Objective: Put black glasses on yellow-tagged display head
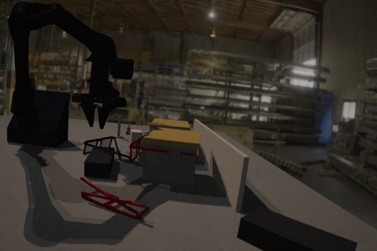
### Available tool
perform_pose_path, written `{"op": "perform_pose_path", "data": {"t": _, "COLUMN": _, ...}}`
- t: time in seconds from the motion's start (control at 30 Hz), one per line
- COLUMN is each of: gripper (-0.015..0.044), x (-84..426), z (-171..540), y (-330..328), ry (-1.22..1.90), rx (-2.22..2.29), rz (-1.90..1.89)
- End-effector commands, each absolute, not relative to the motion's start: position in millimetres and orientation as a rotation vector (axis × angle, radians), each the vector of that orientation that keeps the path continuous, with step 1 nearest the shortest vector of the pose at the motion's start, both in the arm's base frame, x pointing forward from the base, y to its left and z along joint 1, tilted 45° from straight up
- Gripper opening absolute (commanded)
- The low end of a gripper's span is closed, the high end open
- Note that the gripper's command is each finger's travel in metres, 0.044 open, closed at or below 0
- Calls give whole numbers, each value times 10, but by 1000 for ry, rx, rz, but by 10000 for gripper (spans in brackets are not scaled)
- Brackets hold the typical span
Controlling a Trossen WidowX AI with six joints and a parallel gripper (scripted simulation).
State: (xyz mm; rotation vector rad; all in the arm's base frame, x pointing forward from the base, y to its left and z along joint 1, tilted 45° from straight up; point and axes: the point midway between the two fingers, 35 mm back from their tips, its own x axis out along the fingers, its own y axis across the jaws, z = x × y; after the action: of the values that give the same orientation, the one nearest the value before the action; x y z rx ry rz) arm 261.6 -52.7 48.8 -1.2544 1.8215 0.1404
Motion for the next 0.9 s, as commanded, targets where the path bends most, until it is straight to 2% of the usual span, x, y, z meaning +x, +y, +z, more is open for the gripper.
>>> {"op": "perform_pose_path", "data": {"t": 0.0, "gripper": 147, "x": 2609, "z": 505, "y": -571, "ry": 1840, "rx": -1262, "rz": 147}}
{"op": "perform_pose_path", "data": {"t": 0.03, "gripper": 121, "x": 2609, "z": 505, "y": -571, "ry": 1840, "rx": -1262, "rz": 147}}
{"op": "perform_pose_path", "data": {"t": 0.07, "gripper": 120, "x": 2609, "z": 505, "y": -571, "ry": 1840, "rx": -1262, "rz": 147}}
{"op": "perform_pose_path", "data": {"t": 0.87, "gripper": 120, "x": 2597, "z": 353, "y": -705, "ry": 1839, "rx": -1261, "rz": 148}}
